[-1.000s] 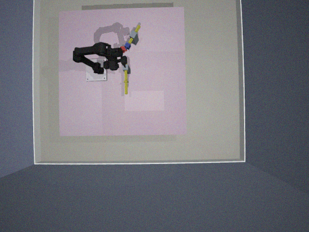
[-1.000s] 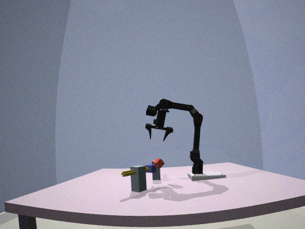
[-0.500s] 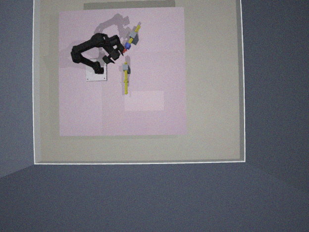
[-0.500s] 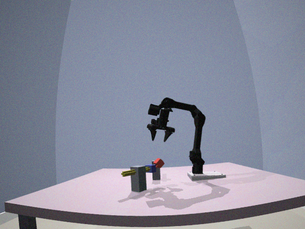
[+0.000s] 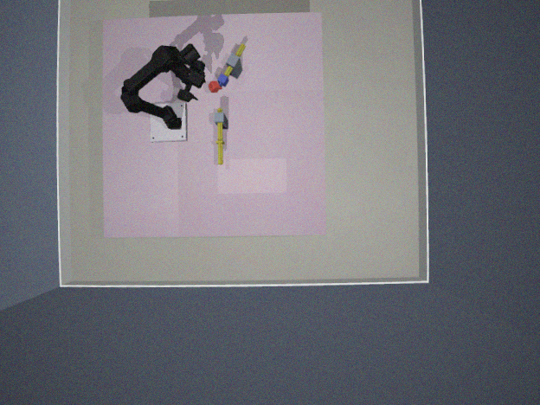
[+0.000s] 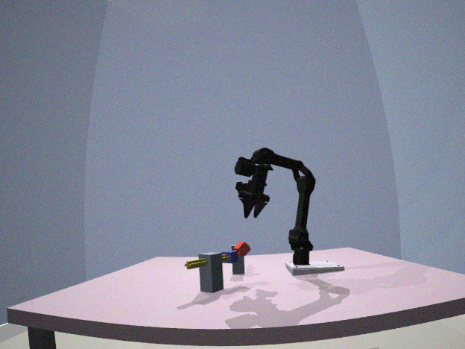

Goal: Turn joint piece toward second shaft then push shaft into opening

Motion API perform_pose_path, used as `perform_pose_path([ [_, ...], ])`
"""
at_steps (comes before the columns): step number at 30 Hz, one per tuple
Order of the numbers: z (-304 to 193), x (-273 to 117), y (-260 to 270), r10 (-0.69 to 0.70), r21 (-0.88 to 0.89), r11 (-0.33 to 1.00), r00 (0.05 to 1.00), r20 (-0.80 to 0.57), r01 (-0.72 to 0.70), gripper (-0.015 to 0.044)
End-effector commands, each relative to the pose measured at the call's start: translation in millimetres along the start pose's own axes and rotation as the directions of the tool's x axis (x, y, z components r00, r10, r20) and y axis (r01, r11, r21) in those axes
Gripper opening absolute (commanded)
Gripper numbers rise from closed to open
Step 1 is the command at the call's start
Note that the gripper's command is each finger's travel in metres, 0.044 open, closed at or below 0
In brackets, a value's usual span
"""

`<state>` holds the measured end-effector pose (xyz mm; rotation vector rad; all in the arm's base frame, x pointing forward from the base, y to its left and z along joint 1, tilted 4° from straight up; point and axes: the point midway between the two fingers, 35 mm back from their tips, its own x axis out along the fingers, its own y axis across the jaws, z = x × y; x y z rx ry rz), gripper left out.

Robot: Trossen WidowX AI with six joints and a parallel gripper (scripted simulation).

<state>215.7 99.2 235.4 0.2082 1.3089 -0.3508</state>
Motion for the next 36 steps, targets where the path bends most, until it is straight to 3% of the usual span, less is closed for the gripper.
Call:
perform_pose_path([
  [1, -17, 0, 7, 0.007, -0.129, 0.992, 1.0, -0.014, -0.009, 0.044],
  [8, -47, -2, 18, 0.025, -0.355, 0.934, 0.999, -0.029, -0.033, 0.044],
  [15, -50, 0, 19, 0.02, -0.39, 0.92, 0.999, -0.04, -0.034, 0.044],
  [25, -53, 36, 25, -0.069, -0.587, 0.808, 0.979, -0.19, -0.057, 0.044],
  [36, -59, 74, 26, -0.141, -0.732, 0.655, 0.921, -0.364, -0.19, 0.044],
])
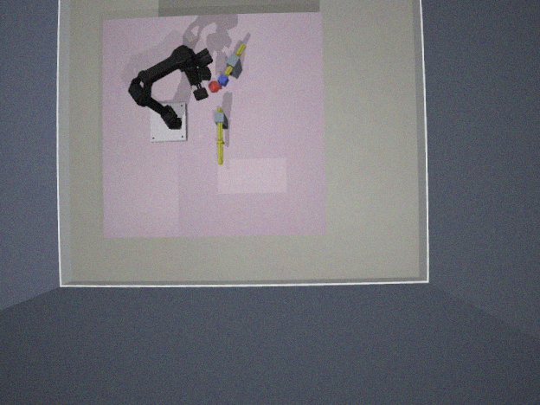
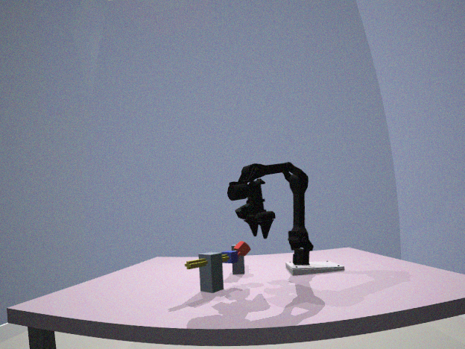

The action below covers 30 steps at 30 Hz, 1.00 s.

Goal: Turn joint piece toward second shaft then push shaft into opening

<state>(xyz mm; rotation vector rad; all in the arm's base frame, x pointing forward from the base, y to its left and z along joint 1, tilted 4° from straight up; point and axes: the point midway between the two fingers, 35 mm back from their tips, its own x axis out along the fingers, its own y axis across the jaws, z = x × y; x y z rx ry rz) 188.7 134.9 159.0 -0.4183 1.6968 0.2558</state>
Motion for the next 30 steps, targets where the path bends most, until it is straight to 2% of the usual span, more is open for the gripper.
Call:
perform_pose_path([
  [1, 2, 14, 0, 0.031, -0.08, 0.996, 0.997, -0.066, -0.037, 0.044],
  [17, 7, 37, 1, 0.045, -0.109, 0.993, 0.995, -0.089, -0.054, 0.044],
  [30, 51, 30, 5, 0.045, -0.109, 0.993, 0.995, -0.085, -0.054, 0.044],
])
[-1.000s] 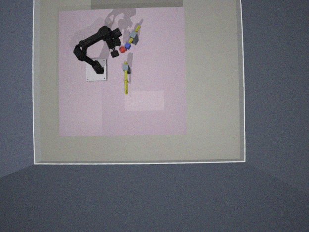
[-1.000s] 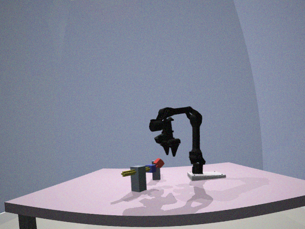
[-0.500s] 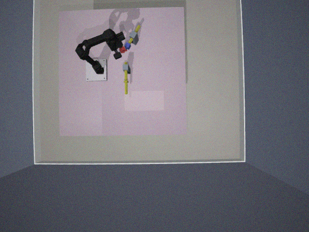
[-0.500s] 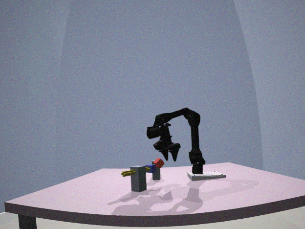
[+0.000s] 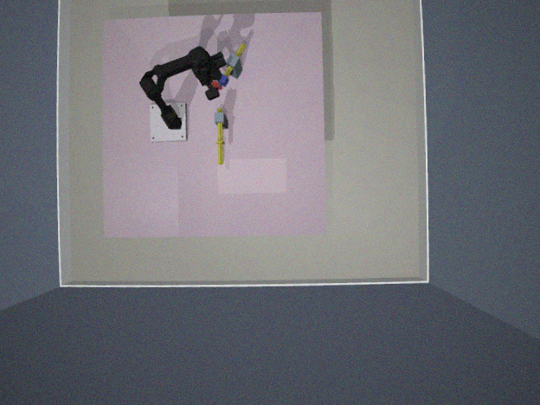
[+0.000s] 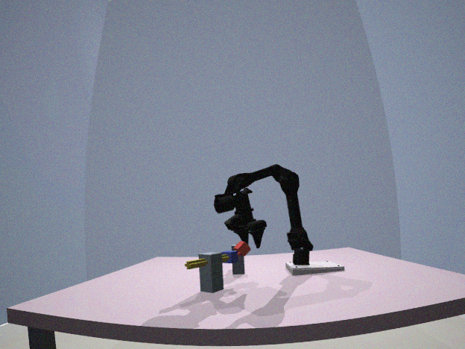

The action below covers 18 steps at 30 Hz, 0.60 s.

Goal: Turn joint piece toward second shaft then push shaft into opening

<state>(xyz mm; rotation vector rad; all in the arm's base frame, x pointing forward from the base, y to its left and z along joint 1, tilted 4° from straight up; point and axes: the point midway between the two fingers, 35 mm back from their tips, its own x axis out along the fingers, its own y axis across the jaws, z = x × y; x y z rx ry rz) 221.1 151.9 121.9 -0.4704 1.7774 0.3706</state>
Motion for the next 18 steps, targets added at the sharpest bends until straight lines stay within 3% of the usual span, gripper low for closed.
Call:
perform_pose_path([
  [1, 13, -1, 0, 0.001, -0.006, 1.0, 1.0, -0.003, -0.001, 0.044],
  [18, 32, 11, 0, 0.001, -0.006, 1.0, 1.0, -0.002, -0.001, 0.044],
])
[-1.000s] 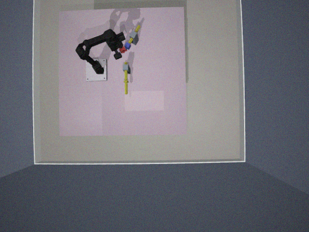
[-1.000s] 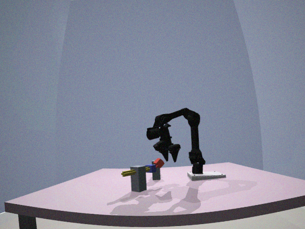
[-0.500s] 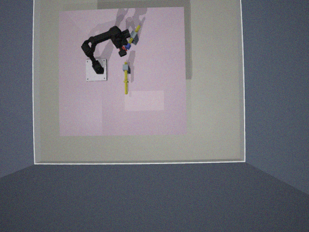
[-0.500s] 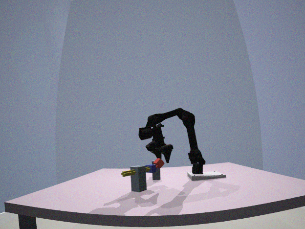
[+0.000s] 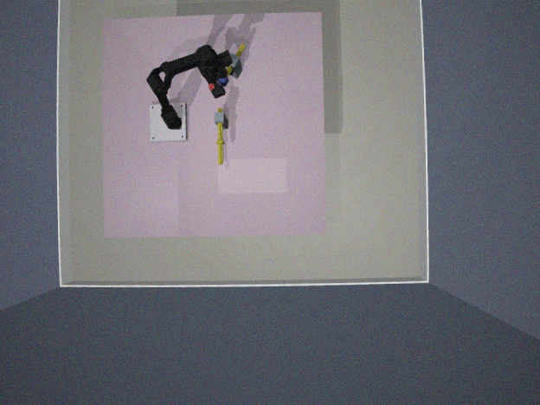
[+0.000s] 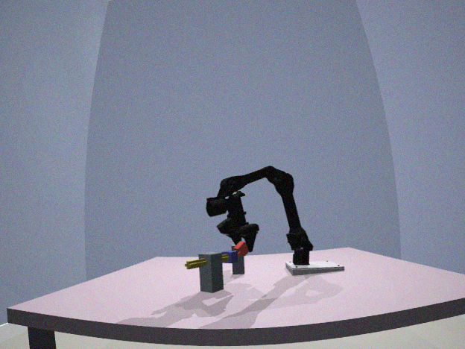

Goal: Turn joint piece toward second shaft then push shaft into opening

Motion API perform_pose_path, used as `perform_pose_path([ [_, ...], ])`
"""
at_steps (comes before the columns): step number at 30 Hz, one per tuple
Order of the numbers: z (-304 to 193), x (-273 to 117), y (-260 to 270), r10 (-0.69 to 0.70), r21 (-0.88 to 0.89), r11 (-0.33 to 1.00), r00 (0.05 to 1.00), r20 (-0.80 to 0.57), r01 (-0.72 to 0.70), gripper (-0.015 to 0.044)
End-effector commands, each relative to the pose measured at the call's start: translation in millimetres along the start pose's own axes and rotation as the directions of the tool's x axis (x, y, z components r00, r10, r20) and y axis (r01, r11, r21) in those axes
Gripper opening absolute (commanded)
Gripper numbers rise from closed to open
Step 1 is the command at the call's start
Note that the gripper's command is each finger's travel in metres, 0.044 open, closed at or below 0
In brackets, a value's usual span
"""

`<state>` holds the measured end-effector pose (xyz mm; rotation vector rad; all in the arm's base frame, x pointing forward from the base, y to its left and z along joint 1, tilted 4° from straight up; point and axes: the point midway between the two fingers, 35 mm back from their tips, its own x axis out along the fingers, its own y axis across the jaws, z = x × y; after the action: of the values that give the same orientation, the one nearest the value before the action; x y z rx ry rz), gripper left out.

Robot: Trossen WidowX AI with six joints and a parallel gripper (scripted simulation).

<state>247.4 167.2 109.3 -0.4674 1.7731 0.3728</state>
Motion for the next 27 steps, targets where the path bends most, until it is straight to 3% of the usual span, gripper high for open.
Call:
perform_pose_path([
  [1, -1, 8, 0, -0.001, -0.006, 1.0, 1.0, -0.007, 0.001, 0.044],
  [11, -1, 22, 0, -0.001, -0.006, 1.0, 1.0, -0.007, 0.001, 0.044],
  [21, -1, 22, 0, -0.001, -0.006, 1.0, 1.0, -0.007, 0.001, 0.0182],
  [27, -1, 22, 0, -0.001, -0.006, 1.0, 1.0, -0.007, 0.001, 0.0182],
])
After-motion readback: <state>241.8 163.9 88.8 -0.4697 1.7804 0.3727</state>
